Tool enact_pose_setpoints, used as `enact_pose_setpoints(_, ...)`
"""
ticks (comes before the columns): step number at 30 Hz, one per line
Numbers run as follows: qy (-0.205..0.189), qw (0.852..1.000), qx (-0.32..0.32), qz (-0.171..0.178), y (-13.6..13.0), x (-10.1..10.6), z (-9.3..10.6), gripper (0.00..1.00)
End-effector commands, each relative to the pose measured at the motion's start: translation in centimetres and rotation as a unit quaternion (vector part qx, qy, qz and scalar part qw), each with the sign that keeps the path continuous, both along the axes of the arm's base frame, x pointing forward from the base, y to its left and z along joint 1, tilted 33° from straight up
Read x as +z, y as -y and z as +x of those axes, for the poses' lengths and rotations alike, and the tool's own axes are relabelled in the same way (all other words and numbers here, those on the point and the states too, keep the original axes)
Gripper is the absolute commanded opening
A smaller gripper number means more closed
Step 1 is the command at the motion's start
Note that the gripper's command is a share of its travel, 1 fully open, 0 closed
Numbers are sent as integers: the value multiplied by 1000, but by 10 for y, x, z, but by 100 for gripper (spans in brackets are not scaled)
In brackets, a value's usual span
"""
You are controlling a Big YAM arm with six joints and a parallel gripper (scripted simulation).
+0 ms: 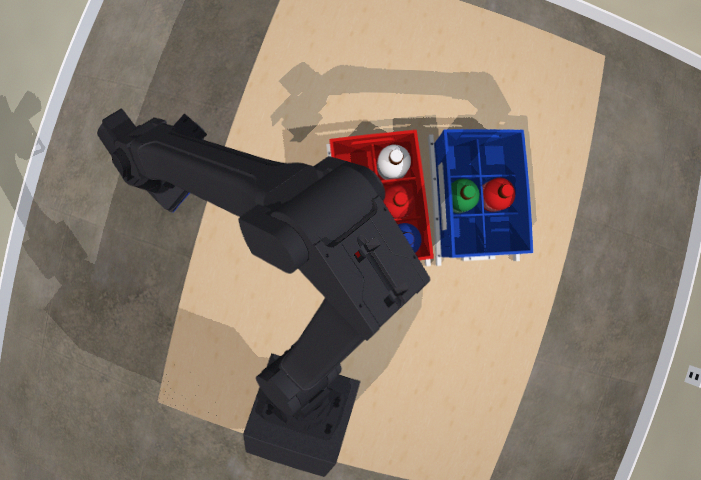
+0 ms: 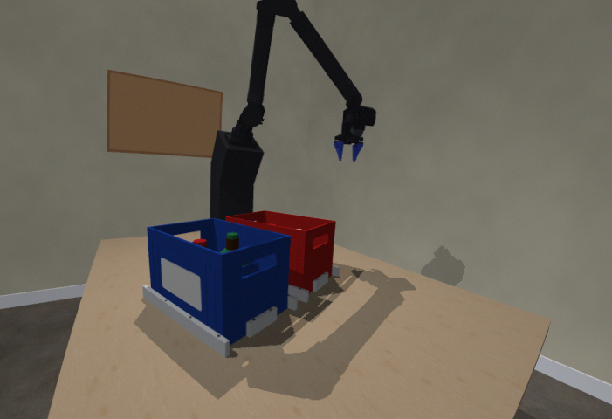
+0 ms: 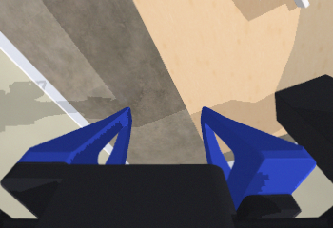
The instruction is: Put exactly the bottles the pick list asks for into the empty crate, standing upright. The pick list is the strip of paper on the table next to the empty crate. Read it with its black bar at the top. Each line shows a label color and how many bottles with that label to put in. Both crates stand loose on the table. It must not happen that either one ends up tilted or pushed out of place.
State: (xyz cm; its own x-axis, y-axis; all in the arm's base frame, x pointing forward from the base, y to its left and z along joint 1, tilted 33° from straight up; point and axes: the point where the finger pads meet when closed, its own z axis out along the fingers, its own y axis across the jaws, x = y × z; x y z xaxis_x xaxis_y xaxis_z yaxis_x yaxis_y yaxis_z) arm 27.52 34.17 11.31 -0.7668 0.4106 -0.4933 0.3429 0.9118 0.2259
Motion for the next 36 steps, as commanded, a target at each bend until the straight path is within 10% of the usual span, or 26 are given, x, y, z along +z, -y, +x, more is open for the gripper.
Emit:
enact_pose_setpoints(1, 8, 1000, -4, 16, -13, 16, 10, 61)
enact_pose_setpoints(36, 7, 1000, 0, 12, -8, 10, 5, 61)
